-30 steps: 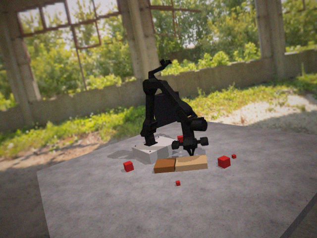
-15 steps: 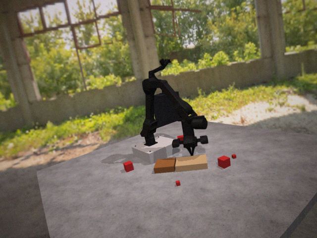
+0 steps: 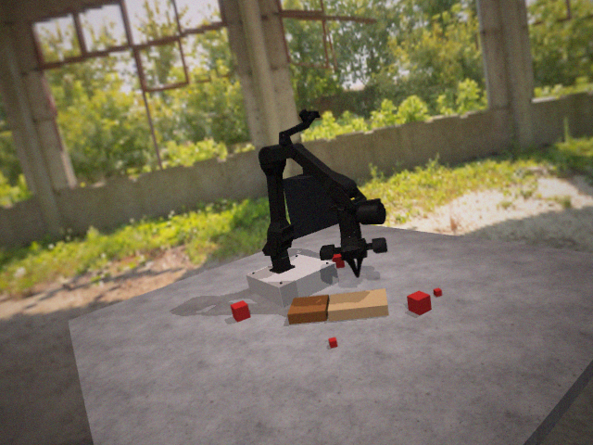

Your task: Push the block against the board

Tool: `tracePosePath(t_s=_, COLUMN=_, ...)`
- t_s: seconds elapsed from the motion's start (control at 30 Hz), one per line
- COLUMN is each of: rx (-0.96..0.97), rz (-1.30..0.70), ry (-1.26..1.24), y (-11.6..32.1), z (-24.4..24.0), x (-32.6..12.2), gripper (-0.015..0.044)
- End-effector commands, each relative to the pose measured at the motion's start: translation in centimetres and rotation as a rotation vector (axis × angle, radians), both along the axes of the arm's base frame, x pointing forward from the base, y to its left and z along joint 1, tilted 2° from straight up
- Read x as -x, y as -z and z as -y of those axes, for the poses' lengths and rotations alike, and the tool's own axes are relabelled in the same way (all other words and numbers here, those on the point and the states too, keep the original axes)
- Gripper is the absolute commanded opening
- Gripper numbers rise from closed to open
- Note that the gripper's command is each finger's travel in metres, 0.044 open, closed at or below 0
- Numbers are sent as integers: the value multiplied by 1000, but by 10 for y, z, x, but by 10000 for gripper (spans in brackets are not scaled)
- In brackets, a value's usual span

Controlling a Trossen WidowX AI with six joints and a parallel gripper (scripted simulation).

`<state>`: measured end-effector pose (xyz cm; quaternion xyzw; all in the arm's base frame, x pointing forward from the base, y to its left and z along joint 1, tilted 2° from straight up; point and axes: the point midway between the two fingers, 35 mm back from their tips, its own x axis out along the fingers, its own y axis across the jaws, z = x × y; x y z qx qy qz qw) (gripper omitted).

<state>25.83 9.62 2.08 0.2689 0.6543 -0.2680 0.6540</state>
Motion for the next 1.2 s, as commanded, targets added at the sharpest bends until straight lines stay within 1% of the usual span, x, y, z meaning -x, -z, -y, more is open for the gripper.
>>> tracePosePath(t_s=0.0, rx=-1, rz=-4, ry=-3, y=-11, z=0, x=0, gripper=0)
tracePosePath(t_s=0.07, rx=-6, rz=14, ry=1, y=-9, z=0, x=-5, gripper=0)
tracePosePath(t_s=0.13, rx=-8, rz=13, ry=13, y=-12, z=11, x=-21, gripper=0)
tracePosePath(t_s=0.33, rx=-3, rz=13, ry=21, y=-18, z=74, x=-90, gripper=0)
tracePosePath(t_s=0.47, rx=11, rz=10, ry=0, y=-15, z=122, x=-125, gripper=0)
tracePosePath(t_s=0.53, rx=12, rz=7, ry=-5, y=-14, z=130, x=-129, gripper=0)
tracePosePath(t_s=0.67, rx=12, rz=7, ry=-5, y=-11, z=130, x=-130, gripper=0)
tracePosePath(t_s=0.77, rx=12, rz=7, ry=-5, y=29, z=131, x=-130, gripper=0)
tracePosePath(t_s=0.83, rx=12, rz=7, ry=-5, y=41, z=131, x=-130, gripper=0)
tracePosePath(t_s=1.17, rx=11, rz=7, ry=-5, y=41, z=127, x=-126, gripper=0)
